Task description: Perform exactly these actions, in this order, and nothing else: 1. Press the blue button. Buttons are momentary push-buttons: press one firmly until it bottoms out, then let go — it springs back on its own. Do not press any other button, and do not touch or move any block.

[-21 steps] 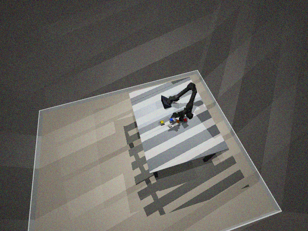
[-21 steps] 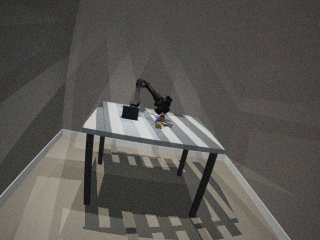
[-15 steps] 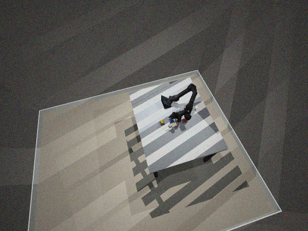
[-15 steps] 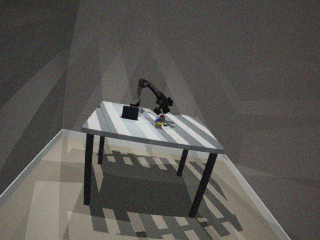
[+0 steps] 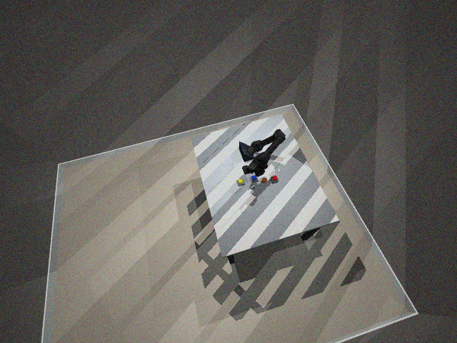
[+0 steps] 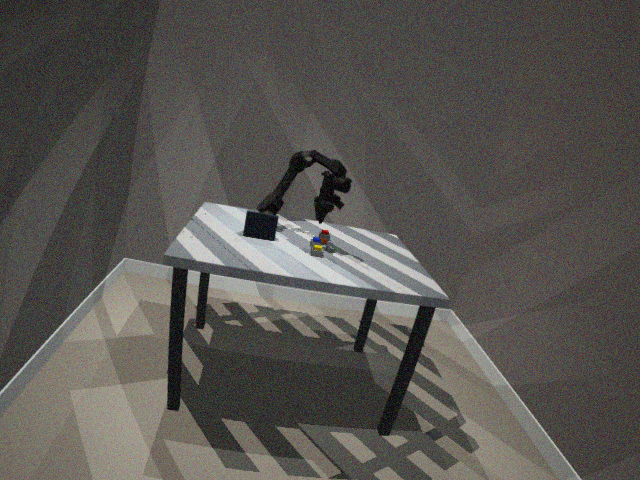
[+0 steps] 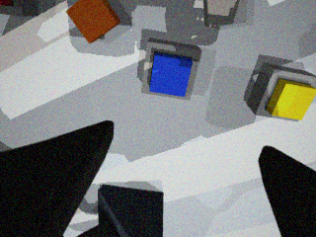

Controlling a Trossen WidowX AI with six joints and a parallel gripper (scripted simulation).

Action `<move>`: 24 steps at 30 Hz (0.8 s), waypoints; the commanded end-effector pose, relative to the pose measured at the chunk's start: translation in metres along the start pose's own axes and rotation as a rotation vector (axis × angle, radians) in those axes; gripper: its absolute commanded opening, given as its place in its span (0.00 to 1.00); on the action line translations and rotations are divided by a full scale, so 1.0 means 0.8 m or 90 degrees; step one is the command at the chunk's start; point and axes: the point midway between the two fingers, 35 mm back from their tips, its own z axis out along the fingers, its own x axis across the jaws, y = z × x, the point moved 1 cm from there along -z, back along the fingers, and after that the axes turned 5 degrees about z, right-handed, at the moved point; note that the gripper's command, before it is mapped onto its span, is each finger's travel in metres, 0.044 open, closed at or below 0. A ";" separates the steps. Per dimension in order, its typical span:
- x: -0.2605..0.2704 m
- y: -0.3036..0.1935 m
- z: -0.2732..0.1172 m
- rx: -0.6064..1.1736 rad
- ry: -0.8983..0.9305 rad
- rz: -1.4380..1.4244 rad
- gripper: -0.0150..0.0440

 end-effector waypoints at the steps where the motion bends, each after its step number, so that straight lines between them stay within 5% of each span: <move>1: 0.006 0.007 -0.012 -0.041 0.059 0.024 0.93; 4: 0.006 0.007 -0.012 -0.041 0.059 0.024 0.93; 11: 0.013 0.012 0.062 -0.042 0.060 0.023 0.62; 18: 0.013 0.012 0.064 -0.042 0.060 0.023 0.31; 24: 0.013 0.012 0.064 -0.042 0.060 0.023 0.29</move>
